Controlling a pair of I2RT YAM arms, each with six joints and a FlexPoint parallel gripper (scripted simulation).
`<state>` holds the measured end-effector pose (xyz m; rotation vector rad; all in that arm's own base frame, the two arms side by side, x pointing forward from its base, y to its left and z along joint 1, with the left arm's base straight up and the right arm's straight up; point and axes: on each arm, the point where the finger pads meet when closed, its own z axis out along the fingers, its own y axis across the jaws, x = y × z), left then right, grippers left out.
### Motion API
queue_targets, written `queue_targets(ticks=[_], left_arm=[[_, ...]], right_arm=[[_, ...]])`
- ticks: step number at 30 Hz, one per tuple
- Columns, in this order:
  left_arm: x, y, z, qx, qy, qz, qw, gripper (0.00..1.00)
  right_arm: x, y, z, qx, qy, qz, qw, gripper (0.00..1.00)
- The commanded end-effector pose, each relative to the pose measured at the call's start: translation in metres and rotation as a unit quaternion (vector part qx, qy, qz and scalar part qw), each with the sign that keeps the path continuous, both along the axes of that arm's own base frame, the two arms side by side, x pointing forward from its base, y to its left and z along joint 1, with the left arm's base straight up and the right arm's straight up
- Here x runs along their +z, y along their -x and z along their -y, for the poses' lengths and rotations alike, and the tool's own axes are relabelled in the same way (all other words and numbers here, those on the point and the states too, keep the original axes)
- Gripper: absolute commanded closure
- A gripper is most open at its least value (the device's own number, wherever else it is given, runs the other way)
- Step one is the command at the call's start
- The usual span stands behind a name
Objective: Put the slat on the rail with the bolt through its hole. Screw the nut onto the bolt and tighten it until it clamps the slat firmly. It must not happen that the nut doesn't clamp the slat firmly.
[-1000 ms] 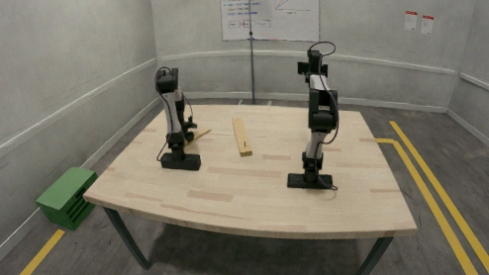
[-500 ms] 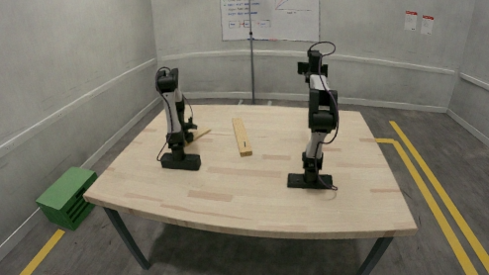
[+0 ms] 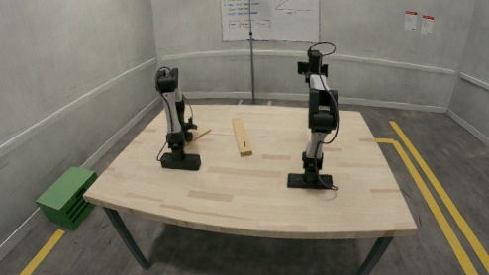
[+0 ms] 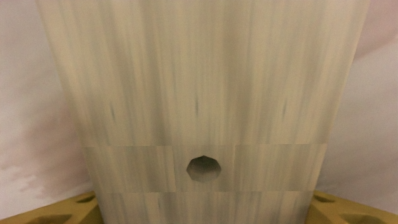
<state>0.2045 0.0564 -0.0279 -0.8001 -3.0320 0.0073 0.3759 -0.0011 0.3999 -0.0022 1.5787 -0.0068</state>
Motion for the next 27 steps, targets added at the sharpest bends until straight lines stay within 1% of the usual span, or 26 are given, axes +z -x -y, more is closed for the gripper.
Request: queue_targets(ticks=[1,16,27], left_arm=[[0.002,-0.003,0.000,-0.002,-0.001,0.006,1.000,0.33],[0.002,-0.003,0.000,-0.002,-0.001,0.006,1.000,0.33],[0.016,-0.006,-0.001,-0.002,-0.001,0.005,1.000,0.33]], right_arm=[[0.006,0.001,-0.001,0.001,-0.003,0.010,1.000,0.00],[0.006,0.001,-0.001,0.001,-0.003,0.010,1.000,0.00],[0.006,0.001,-0.001,0.001,-0.003,0.010,1.000,0.00]])
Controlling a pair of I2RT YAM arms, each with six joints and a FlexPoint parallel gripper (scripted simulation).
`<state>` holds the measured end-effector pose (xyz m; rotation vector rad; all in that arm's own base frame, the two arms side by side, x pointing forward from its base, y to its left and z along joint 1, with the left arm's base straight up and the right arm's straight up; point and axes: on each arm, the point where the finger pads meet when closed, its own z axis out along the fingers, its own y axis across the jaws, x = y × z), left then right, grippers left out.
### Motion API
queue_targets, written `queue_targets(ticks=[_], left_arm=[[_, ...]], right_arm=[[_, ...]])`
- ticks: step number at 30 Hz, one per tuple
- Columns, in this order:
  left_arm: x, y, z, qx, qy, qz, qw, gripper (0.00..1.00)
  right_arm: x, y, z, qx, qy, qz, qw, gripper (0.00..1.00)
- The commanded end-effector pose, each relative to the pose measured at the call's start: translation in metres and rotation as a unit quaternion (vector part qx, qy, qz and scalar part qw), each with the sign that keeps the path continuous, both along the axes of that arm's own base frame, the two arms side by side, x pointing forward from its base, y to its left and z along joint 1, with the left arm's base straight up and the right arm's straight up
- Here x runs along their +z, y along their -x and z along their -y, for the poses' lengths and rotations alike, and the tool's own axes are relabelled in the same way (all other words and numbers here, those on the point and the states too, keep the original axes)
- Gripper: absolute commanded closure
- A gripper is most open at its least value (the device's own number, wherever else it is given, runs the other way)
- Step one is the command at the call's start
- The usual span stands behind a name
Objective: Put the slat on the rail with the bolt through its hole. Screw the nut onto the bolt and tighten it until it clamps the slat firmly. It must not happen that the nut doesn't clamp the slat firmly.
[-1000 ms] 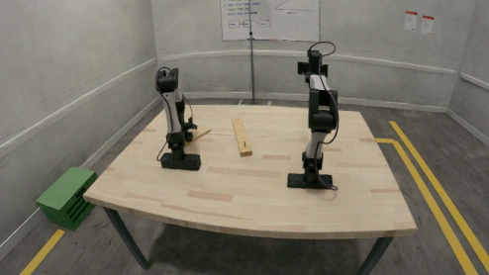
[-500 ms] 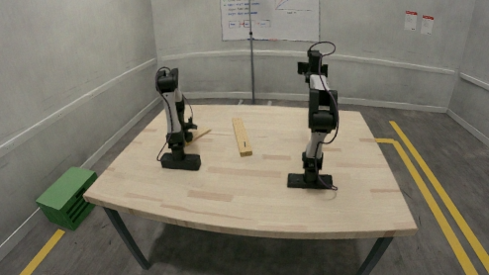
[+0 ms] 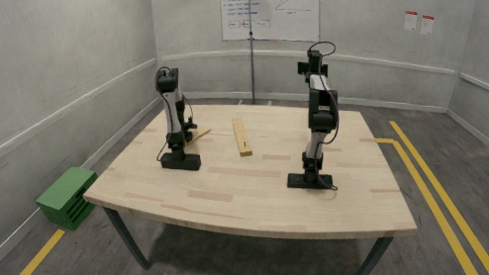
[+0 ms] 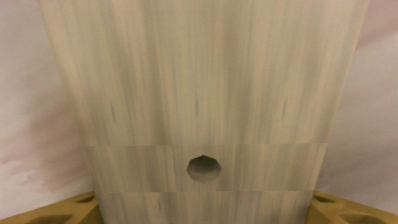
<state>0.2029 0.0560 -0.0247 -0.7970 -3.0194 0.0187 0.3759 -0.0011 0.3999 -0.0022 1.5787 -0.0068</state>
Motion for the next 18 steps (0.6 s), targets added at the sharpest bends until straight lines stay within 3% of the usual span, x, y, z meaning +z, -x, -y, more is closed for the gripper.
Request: queue_targets(ticks=[1,18], left_arm=[[0.013,-0.007,-0.001,-0.002,-0.003,0.013,1.000,0.33],[0.032,-0.009,-0.002,-0.002,-0.003,0.013,1.000,0.33]], right_arm=[[0.006,0.001,-0.001,0.001,-0.003,0.010,1.000,0.00],[0.006,0.001,-0.001,0.001,-0.003,0.010,1.000,0.00]])
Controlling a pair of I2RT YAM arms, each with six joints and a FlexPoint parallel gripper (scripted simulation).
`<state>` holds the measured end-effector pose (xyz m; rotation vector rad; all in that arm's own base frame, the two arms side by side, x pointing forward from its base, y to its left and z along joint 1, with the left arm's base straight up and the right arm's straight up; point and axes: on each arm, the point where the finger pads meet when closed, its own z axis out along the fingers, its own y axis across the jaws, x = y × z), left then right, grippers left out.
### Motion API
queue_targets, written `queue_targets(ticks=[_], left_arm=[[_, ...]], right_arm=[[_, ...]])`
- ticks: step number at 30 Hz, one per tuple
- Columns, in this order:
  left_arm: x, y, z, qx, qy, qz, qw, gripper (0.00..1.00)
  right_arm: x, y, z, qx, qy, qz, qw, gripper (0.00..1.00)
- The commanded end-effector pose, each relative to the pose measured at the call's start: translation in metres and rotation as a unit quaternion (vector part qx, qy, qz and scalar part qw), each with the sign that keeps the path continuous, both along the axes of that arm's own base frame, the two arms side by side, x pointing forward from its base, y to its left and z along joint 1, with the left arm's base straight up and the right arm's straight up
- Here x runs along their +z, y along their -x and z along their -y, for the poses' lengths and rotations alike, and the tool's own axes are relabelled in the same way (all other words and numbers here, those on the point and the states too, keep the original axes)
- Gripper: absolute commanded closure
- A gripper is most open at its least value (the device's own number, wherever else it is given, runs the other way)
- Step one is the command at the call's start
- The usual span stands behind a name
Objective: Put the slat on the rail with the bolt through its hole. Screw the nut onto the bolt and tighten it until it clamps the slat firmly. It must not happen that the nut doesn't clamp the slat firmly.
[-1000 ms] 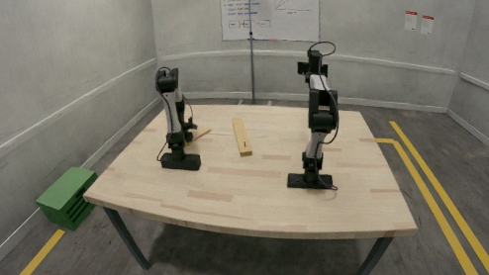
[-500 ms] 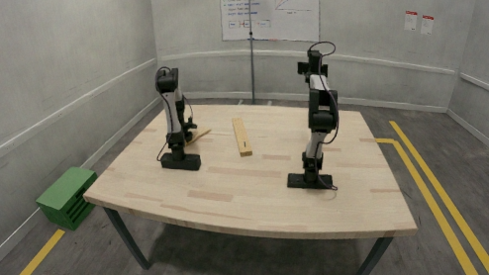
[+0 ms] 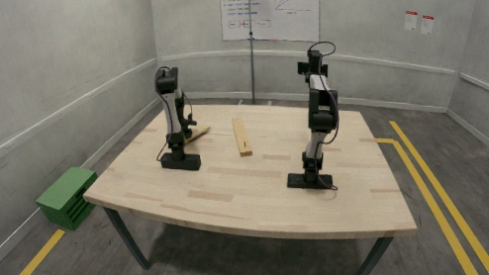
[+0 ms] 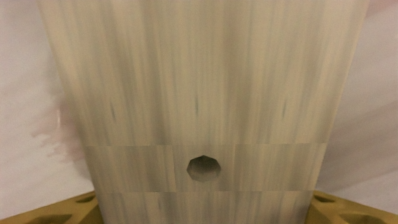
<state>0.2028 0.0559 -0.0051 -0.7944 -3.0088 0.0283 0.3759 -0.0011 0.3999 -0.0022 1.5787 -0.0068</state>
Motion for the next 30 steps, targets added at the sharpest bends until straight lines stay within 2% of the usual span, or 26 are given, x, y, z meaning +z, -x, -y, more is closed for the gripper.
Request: queue_targets(ticks=[1,30], left_arm=[[0.013,-0.010,-0.002,-0.002,-0.005,0.019,1.000,0.33],[0.049,-0.008,-0.001,-0.002,-0.005,0.019,1.000,0.33]], right_arm=[[0.006,0.001,-0.001,0.001,-0.003,0.010,1.000,0.00],[0.006,0.001,-0.001,0.001,-0.003,0.010,1.000,0.00]])
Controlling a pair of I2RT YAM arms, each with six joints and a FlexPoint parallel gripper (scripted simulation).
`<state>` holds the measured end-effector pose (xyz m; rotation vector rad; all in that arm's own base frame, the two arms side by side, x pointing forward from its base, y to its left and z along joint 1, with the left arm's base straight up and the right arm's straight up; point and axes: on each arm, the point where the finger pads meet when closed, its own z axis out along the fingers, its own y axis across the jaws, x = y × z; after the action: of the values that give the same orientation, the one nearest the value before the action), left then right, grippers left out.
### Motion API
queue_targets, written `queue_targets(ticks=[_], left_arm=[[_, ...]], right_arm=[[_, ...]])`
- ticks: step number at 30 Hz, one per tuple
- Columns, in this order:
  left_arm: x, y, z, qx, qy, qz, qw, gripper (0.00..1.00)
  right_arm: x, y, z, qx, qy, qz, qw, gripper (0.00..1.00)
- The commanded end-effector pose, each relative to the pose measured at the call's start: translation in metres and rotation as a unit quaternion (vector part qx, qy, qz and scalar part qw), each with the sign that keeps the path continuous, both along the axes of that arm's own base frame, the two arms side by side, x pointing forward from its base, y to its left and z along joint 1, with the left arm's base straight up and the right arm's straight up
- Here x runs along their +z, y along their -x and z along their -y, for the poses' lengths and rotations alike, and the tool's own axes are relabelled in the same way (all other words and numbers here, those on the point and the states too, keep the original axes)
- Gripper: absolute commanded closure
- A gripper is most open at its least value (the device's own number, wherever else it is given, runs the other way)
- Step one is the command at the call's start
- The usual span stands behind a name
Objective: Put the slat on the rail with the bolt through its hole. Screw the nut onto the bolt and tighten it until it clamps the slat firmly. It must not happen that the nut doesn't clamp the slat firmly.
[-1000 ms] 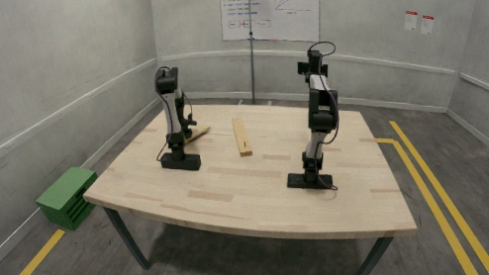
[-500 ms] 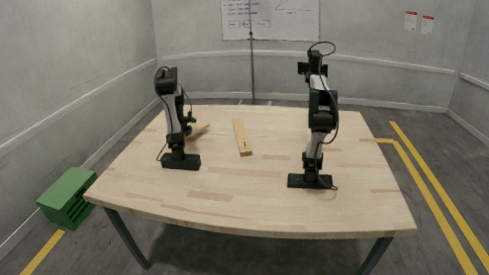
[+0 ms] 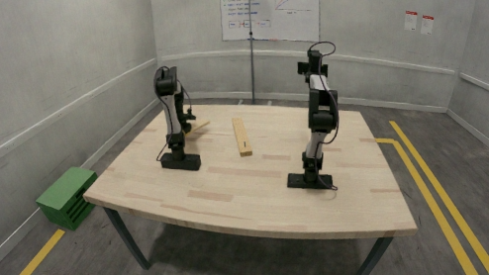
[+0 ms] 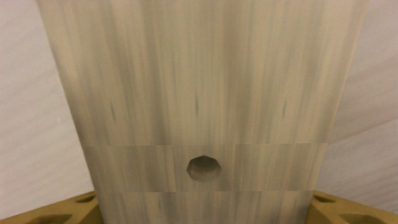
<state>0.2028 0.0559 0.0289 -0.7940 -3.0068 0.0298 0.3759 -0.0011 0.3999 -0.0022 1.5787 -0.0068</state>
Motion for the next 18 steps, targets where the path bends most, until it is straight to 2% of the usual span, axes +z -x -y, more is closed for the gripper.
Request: queue_targets(ticks=[1,18], left_arm=[[0.016,-0.008,-0.001,-0.002,-0.006,0.021,1.000,0.33],[0.036,-0.005,0.000,-0.002,-0.006,0.021,1.000,0.33]], right_arm=[[0.006,0.001,-0.001,0.001,-0.003,0.010,1.000,0.00],[0.006,0.001,-0.001,0.001,-0.003,0.010,1.000,0.00]])
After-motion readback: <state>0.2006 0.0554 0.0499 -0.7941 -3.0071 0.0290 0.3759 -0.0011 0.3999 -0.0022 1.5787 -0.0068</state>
